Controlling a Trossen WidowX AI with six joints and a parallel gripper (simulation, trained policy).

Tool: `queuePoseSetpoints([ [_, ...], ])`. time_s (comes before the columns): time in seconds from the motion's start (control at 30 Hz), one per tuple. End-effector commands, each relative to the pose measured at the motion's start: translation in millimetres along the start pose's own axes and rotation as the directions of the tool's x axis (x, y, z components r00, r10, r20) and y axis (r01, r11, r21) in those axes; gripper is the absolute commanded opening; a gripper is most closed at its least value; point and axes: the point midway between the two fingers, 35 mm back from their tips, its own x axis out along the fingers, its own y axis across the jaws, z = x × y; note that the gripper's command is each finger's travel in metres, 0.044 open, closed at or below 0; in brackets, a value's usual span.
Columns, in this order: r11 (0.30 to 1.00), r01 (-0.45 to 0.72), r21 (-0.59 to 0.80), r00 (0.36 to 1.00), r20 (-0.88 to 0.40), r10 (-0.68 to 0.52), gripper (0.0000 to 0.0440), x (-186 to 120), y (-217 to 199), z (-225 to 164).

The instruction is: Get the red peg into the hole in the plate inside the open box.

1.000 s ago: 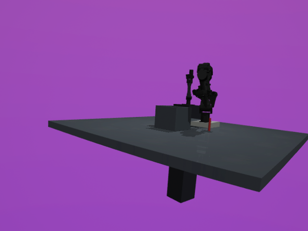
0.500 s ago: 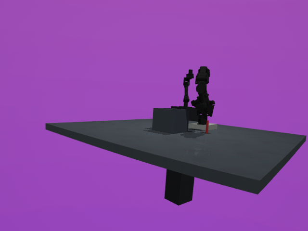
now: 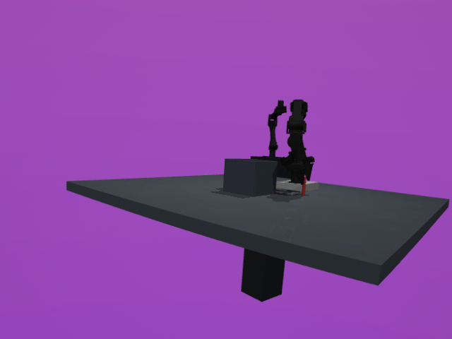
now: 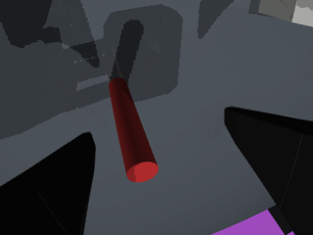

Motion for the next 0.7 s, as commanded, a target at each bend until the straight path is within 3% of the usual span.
queuePoseSetpoints([
  [0.0, 1.0, 0.01, -0.014, 1.0, 0.009, -0.01, 0.03, 9.4, 0.7, 2.8],
  [0.3, 0.998, 0.006, -0.068, 1.0, 0.002, -0.006, 0.0065, 18.6, 9.6, 1.4],
  [0.4, 0.996, 0.003, -0.089, 1.0, -0.006, -0.004, 0.0006, 18.0, 11.2, -1.4],
  [0.67, 0.993, -0.078, -0.091, 0.994, -0.08, 0.071, 0.0, -2.2, 20.5, -14.2],
])
